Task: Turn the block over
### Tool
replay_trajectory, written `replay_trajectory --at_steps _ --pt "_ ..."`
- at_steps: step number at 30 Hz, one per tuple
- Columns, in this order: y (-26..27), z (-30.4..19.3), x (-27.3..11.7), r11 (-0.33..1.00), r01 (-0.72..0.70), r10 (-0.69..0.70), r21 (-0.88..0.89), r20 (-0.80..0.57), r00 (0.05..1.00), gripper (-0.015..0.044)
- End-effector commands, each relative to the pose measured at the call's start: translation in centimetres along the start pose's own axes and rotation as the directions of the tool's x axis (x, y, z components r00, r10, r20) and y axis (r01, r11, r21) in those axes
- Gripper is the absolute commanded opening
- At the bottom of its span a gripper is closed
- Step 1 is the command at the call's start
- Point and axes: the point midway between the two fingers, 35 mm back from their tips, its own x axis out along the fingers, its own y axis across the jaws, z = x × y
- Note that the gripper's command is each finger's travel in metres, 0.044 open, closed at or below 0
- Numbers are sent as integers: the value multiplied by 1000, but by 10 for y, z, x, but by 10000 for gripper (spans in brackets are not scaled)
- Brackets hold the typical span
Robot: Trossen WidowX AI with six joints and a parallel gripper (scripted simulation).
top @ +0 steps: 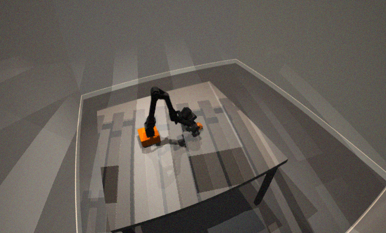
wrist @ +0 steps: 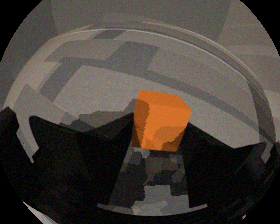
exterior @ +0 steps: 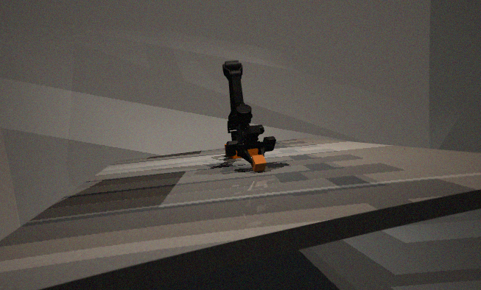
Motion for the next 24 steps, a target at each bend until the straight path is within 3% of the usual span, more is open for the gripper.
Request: replay_trajectory --at_steps 1,10,24 --pt "1 -8 -1 1000 -4 4 7 28 1000 0" --pt "2 -12 -11 1000 -4 4 2 153 988 0" --pt "2 -10 -15 1000 -4 4 1 188 982 0"
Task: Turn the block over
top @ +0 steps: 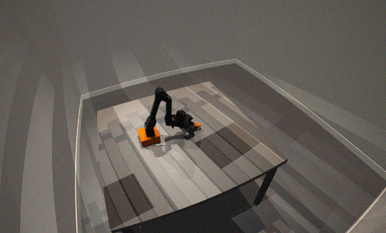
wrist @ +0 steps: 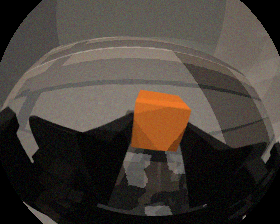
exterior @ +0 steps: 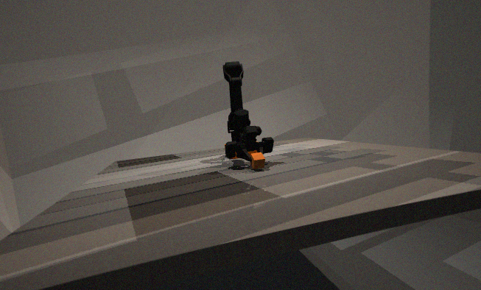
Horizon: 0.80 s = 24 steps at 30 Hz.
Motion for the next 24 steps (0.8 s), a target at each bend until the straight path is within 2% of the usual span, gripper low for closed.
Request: replay_trajectory --at_steps 1,5,21,22,24 --pt "0 1 0 1000 -3 3 5 6 1000 0" --pt "0 1 0 1000 -3 3 5 6 1000 0" --pt "0 1 0 1000 -3 3 5 6 1000 420" --pt "0 1 0 1000 -3 3 5 6 1000 440" --pt "0 1 0 1000 -3 3 5 6 1000 440"
